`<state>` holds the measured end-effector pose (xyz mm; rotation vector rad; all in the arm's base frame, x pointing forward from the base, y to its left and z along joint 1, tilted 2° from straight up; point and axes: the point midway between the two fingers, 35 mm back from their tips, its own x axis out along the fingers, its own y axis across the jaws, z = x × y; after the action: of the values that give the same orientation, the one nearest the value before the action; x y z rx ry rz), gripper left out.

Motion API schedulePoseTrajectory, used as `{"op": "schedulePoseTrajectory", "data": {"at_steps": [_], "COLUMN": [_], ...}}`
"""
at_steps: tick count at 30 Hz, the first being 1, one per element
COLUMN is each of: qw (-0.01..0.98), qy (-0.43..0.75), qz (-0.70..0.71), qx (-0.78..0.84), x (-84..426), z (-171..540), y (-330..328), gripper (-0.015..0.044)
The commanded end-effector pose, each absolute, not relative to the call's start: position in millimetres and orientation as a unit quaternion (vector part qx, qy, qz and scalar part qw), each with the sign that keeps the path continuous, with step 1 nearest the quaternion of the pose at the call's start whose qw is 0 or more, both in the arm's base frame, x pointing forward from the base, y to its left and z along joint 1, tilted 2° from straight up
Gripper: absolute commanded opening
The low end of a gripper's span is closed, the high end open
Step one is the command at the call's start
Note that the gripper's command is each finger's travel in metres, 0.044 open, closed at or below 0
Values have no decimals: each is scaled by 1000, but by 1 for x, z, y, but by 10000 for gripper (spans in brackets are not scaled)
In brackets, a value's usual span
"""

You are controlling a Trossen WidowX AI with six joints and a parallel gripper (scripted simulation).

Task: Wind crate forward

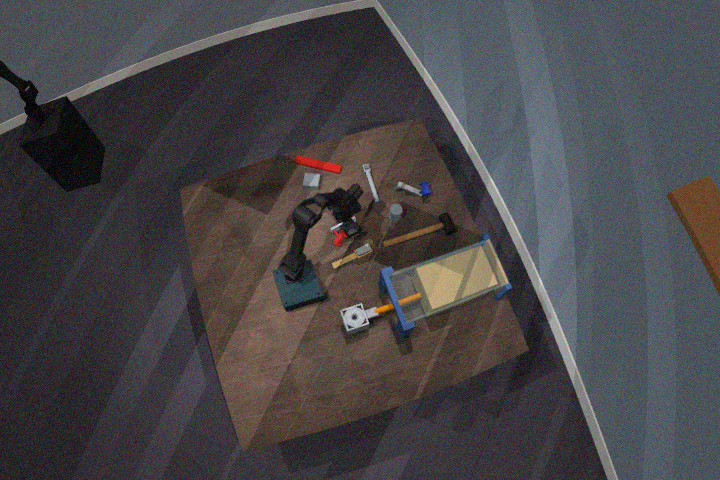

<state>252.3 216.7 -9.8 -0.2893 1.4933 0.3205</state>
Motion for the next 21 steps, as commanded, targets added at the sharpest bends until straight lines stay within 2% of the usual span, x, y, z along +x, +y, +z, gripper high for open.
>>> {"op": "schedulePoseTrajectory", "data": {"at_steps": [1,12,13,21], "qw": [713,713,713,713], "qy": [674,674,674,674], "qz": [145,145,145,144], "qx": [-130,-130,-130,-130], "x": [252,252,252,256], "z": [-10,-10,-10,16], "y": [217,217,217,220], "gripper": [100,27,0,0]}}
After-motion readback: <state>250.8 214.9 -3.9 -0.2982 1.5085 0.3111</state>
